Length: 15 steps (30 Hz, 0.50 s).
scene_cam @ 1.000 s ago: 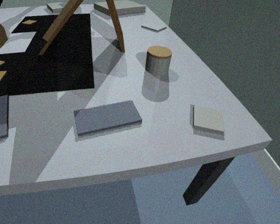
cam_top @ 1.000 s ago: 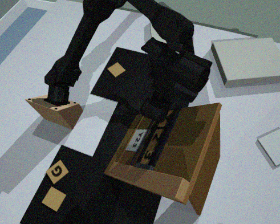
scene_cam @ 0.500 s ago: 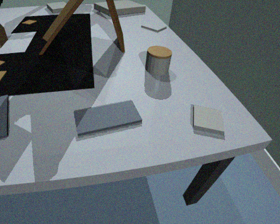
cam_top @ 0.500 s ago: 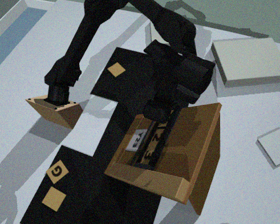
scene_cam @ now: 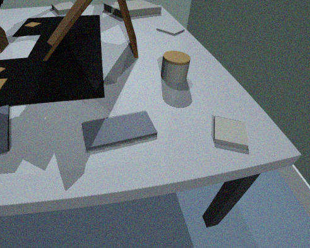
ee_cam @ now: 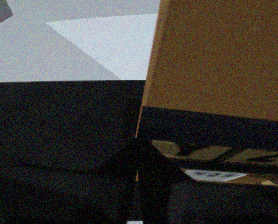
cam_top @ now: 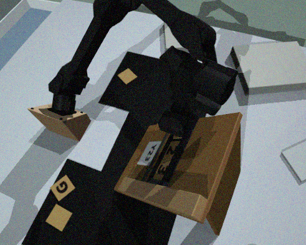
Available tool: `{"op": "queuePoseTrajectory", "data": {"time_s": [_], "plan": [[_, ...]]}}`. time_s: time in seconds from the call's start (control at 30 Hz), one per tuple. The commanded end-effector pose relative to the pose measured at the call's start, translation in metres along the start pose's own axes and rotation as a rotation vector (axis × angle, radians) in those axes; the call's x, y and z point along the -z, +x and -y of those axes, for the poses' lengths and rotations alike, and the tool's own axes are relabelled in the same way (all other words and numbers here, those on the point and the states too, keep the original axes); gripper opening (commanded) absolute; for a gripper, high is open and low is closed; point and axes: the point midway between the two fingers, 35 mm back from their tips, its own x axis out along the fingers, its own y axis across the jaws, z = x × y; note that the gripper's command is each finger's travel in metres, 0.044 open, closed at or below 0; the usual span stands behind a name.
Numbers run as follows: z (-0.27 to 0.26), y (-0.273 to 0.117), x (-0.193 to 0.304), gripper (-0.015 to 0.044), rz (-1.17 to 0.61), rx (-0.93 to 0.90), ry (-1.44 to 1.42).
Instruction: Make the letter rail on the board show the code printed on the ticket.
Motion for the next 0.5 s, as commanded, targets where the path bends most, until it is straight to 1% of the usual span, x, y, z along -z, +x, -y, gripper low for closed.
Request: {"op": "queuePoseTrajectory", "data": {"time_s": [0.0,0.47], "plan": [[-0.0008,0.0003,-0.0018,0.0,0.004,-0.003,0.001],[0.0046,-0.0005,0.0003,0.0,0.004,-0.003,0.001]]}}
